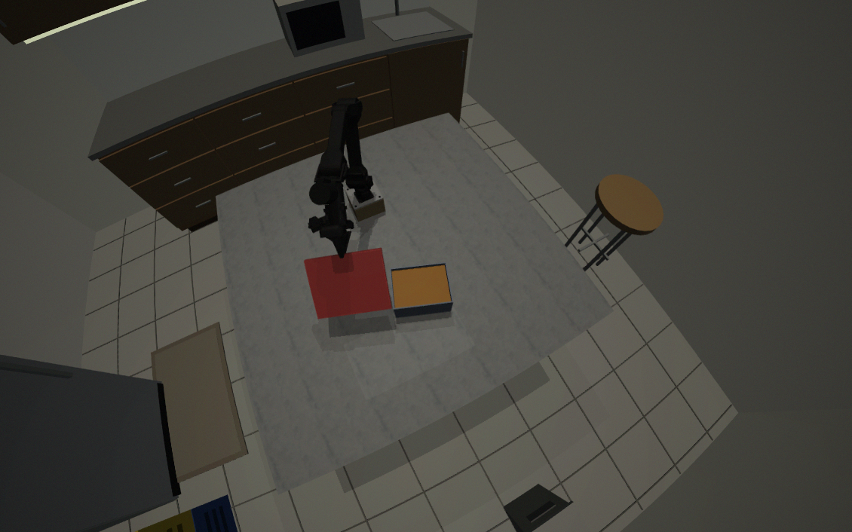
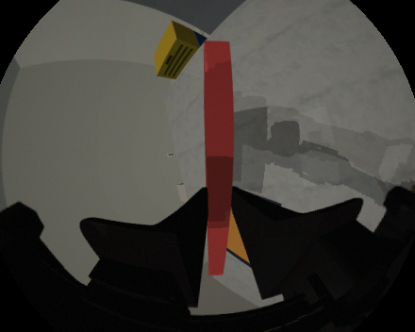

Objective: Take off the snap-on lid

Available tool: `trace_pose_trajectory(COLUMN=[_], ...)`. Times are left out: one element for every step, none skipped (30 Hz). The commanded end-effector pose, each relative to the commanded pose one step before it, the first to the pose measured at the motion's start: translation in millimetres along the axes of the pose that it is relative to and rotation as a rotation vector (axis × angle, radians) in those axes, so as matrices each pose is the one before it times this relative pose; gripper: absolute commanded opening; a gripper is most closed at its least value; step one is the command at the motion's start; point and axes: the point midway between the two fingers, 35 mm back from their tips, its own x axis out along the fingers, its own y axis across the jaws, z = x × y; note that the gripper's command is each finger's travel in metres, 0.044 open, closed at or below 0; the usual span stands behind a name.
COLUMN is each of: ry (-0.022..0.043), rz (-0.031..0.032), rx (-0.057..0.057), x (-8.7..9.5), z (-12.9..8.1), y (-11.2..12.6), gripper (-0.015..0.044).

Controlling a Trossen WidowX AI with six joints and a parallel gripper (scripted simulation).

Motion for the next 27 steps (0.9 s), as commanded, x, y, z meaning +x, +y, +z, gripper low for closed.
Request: trace_pose_trajectory(ry=[0.00183, -0.00014, -0.00014, -0.00014, -0.00014, -0.00014, -0.00014, -0.00014, -0.00014, -0.00014, -0.00014, -0.00014, -0.00014, -0.00014, -0.00014, -0.00014, -0.00014, -0.00014, -0.00014, -0.00014, -0.00014, -0.00014, -0.00014, -0.00014, -0.00014, -0.00014, -0.00014], rz=[0.00892, -0.00003, -0.00003, -0.00003, -0.00003, -0.00003, -0.00003, -0.00003, -0.00003, -0.00003, -0.00003, -0.00003, -0.00003, -0.00004, -0.00004, -0.00004, -0.00004, -0.00004, -0.00004, -0.00004, -0.00004, -0.00004, -0.00004, -0.00004, -0.00004, -0.00004, -0.00004], rx=[-0.0043, -0.0002, -0.0002, -0.0002, -0.0002, -0.0002, -0.0002, -0.0002, -0.0002, -0.0002, -0.0002, -0.0002, -0.0002, -0.0002, -0.0002, -0.0002, -0.0002, -0.0002, -0.0002, -0.0002, -0.0002, -0.0002, -0.0002, -0.0002, -0.0002, -0.0002, -0.0002], x=[-1.26, -0.17, -0.17, -0.17, -0.17, -0.17, -0.17, -0.17, -0.17, -0.17, -0.17, -0.17, -0.17, -0.17, -0.17, -0.17, -0.17, -0.17, -0.17, -0.18, -0.18, -0.18, -0.18, -0.18, -0.18, -0.18, -0.18], z=[6.37, 2.00, 2.00, 2.00, 2.00, 2.00, 2.00, 2.00, 2.00, 2.00, 2.00, 2.00, 2.00, 1.99, 1.99, 1.99, 1.99, 1.99, 1.99, 1.99, 1.99, 1.99, 1.99, 1.99, 1.99, 1.99, 1.99], y=[2.23, -0.15, -0.15, -0.15, -0.15, -0.15, -0.15, -0.15, -0.15, -0.15, -0.15, -0.15, -0.15, -0.15, -0.15, -0.15, -0.15, -0.15, -0.15, -0.15, -0.15, -0.15, -0.15, -0.15, -0.15, -0.15, -0.15], gripper=[0.0000, 0.0000, 0.0000, 0.0000, 0.0000, 0.0000, 0.0000, 0.0000, 0.0000, 0.0000, 0.0000, 0.0000, 0.0000, 0.0000, 0.0000, 0.0000, 0.0000, 0.0000, 0.0000, 0.0000, 0.0000, 0.0000, 0.0000, 0.0000, 0.0000, 0.0000, 0.0000])
